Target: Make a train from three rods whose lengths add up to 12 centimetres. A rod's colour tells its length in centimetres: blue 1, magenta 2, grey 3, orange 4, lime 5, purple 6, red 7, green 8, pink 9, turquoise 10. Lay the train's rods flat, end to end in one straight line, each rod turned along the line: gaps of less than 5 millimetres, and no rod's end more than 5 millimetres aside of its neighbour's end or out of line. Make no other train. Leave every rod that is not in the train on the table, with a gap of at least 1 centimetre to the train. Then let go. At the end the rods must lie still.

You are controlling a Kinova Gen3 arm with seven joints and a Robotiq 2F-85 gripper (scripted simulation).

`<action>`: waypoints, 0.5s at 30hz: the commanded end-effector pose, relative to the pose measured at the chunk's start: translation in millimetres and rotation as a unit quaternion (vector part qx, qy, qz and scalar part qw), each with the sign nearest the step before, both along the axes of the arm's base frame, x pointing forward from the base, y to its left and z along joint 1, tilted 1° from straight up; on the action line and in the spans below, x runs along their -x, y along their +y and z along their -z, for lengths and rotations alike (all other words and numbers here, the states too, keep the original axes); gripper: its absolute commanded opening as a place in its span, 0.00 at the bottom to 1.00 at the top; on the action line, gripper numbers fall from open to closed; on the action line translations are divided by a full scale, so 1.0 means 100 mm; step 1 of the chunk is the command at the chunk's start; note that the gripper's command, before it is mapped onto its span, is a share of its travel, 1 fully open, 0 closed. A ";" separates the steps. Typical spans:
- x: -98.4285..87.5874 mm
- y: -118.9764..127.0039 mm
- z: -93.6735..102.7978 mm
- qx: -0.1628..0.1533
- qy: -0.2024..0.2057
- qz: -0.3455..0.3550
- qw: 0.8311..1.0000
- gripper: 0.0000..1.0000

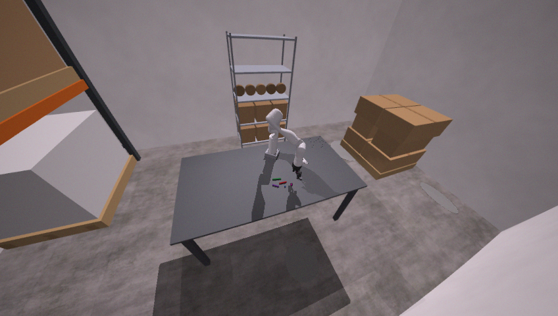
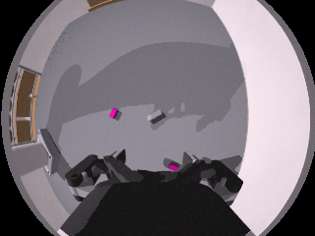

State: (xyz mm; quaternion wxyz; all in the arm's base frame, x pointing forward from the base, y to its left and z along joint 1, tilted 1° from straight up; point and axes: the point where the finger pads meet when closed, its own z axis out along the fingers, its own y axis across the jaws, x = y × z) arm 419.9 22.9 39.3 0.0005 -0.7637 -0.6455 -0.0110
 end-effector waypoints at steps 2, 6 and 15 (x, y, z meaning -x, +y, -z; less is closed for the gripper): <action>-0.02 -0.02 -0.01 0.002 -0.002 -0.005 1.000 1.00; -0.02 -0.02 0.00 0.002 -0.002 0.001 1.000 1.00; -0.01 -0.02 0.01 0.001 0.002 0.026 1.000 1.00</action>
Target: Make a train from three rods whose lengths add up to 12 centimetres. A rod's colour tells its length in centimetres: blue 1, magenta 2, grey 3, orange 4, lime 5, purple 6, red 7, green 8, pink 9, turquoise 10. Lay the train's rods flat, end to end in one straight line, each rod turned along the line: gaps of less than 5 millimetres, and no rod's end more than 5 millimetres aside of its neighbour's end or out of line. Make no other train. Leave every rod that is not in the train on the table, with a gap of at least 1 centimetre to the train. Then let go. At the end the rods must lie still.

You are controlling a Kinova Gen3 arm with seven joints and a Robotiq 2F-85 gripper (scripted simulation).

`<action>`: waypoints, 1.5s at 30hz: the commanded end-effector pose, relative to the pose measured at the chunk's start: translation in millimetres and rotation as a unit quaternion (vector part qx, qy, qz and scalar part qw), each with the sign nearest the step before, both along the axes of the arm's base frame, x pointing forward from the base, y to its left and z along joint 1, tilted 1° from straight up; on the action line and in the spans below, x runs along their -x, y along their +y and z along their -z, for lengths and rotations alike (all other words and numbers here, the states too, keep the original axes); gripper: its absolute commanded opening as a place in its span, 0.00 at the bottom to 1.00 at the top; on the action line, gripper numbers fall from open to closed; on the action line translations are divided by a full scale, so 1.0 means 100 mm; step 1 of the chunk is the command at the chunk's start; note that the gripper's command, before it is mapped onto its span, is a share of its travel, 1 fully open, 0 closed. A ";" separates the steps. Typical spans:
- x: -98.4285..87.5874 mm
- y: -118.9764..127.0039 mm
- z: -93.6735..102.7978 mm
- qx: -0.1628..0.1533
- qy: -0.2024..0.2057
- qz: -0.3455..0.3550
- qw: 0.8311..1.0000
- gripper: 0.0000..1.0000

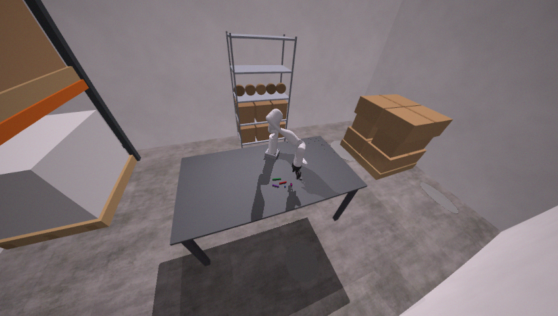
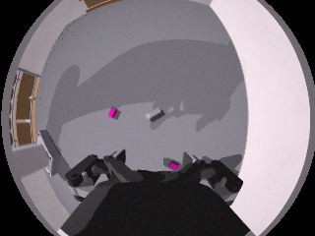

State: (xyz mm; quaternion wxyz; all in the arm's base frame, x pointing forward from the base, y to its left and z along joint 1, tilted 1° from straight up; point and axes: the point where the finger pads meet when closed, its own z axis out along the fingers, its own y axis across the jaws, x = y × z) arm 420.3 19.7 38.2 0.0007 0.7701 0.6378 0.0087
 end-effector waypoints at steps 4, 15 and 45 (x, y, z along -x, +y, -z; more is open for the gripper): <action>0.00 0.00 0.01 -0.001 0.004 0.042 0.999 1.00; 0.04 -0.02 0.04 0.000 0.014 0.134 0.991 1.00; 0.09 -0.15 0.13 0.018 0.041 0.633 0.773 1.00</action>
